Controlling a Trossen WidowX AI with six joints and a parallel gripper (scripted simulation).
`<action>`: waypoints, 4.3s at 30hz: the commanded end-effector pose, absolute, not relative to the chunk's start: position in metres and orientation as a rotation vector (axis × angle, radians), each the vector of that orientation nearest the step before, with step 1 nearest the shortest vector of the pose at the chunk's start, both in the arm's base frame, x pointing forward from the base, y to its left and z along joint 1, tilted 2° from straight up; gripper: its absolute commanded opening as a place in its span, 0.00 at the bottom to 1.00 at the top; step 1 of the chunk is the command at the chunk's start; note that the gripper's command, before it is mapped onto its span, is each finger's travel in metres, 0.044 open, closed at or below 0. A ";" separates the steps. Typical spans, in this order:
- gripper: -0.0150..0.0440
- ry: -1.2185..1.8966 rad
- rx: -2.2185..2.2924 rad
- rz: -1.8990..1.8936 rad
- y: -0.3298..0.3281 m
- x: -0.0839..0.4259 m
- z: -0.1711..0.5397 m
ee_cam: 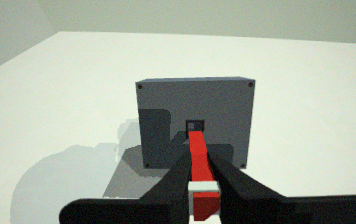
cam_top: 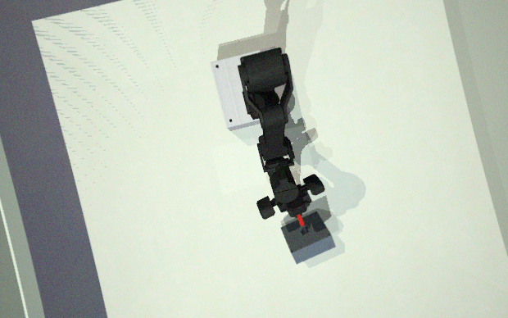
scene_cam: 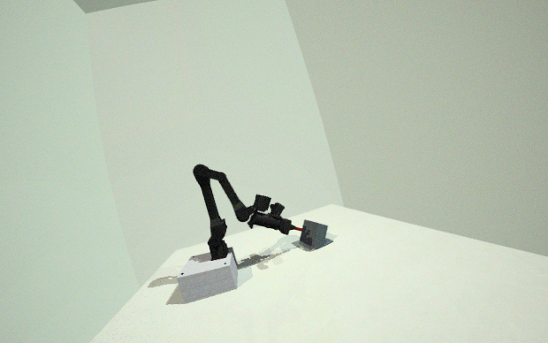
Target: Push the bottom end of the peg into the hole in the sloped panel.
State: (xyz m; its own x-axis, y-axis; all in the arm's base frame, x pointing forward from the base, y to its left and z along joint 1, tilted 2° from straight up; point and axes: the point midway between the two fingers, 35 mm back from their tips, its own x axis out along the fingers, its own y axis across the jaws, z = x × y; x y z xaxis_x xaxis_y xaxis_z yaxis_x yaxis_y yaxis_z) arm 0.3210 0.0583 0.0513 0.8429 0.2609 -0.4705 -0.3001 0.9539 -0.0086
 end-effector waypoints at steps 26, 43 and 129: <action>0.25 0.465 -0.066 0.281 0.058 0.324 0.040; 0.25 0.462 -0.066 0.280 0.063 0.340 0.032; 0.25 0.459 -0.068 0.284 0.069 0.363 0.017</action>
State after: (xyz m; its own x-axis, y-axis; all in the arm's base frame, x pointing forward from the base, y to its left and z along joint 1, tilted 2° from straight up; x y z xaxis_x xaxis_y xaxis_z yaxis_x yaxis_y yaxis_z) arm 0.3610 0.0695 0.0188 0.8582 0.2587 -0.4433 -0.2902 0.9570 -0.0033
